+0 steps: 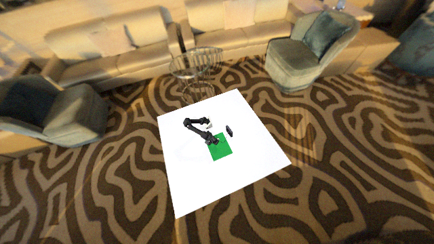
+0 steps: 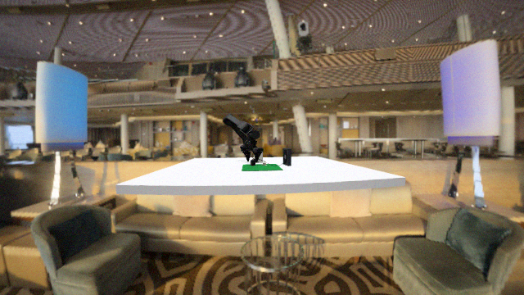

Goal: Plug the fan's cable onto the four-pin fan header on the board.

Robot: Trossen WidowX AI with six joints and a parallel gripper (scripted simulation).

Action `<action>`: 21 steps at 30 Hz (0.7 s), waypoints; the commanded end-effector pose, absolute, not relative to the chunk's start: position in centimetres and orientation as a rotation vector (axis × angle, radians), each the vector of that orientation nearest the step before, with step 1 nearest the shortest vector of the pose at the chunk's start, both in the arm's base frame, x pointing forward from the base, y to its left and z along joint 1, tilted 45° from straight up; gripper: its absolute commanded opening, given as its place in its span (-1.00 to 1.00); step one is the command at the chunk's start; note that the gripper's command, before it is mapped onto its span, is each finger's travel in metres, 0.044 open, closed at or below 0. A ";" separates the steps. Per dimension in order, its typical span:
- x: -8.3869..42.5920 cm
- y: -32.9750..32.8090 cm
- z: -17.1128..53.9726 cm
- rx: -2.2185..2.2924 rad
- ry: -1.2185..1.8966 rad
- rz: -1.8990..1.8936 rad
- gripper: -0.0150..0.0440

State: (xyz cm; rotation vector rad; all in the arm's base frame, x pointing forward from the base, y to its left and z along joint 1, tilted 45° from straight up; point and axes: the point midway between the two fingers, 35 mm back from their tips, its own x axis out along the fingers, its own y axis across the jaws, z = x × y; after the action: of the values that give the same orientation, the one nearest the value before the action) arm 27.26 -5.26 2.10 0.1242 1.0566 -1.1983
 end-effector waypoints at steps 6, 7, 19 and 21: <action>27.0 -6.2 1.1 0.109 1.062 -1.200 1.00; 27.0 -6.2 1.1 0.109 1.062 -1.200 1.00; 27.1 -6.1 1.3 0.121 1.057 -1.200 0.20; 27.1 -6.1 1.3 0.121 1.057 -1.200 0.02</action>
State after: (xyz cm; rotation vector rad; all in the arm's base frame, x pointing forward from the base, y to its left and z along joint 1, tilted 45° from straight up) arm 27.06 -6.09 1.27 0.1200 1.0583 -1.2002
